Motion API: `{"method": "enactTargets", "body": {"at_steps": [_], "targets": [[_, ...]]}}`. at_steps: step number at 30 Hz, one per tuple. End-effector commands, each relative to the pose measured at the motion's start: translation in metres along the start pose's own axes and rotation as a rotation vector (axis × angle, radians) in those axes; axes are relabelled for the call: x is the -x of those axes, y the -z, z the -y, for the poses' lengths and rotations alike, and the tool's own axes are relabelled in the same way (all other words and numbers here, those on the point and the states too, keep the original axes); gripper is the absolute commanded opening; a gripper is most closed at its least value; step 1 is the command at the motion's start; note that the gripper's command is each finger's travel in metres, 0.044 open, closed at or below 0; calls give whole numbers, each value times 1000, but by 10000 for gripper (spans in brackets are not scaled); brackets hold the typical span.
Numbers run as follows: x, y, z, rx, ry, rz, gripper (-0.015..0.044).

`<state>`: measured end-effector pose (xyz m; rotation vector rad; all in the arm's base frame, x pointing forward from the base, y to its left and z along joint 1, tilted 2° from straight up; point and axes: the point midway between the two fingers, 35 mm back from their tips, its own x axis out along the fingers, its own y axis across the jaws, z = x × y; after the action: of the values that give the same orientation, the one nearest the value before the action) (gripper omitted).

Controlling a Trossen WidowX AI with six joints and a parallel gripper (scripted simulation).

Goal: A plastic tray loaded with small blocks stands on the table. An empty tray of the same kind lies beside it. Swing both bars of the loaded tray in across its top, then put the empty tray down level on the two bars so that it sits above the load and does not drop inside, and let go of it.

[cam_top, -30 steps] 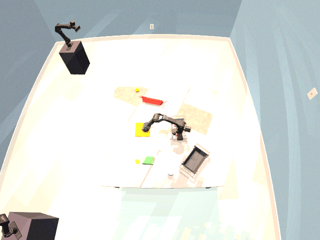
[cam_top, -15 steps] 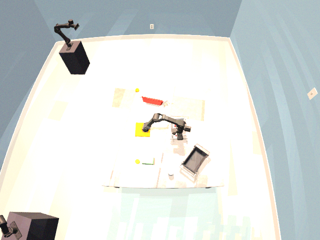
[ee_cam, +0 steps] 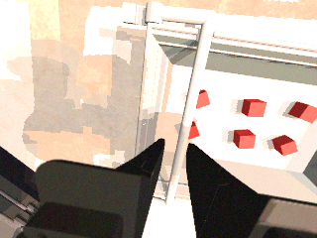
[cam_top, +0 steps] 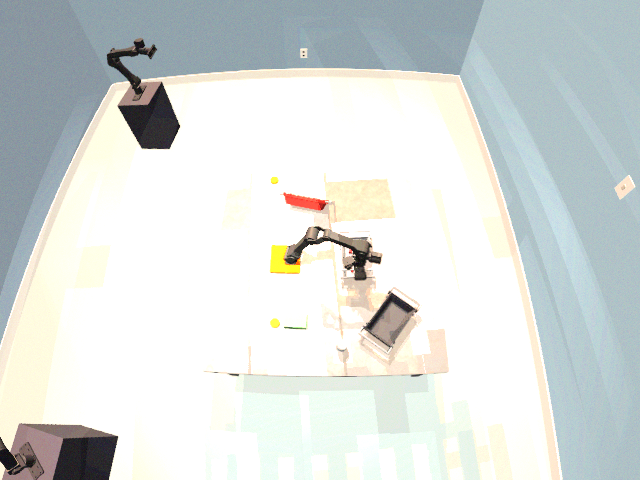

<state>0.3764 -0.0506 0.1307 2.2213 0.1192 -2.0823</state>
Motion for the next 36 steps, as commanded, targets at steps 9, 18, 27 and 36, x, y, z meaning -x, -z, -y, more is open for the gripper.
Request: {"method": "enactTargets", "body": {"at_steps": [9, 18, 27, 36], "targets": [[81, -2, 1, 0, -8, -33, 87], [47, 16, 63, 817, -3, -12, 87], [30, 19, 151, 1912, -15, -9, 87], [19, 11, 208, 2607, -15, -13, 87]]}}
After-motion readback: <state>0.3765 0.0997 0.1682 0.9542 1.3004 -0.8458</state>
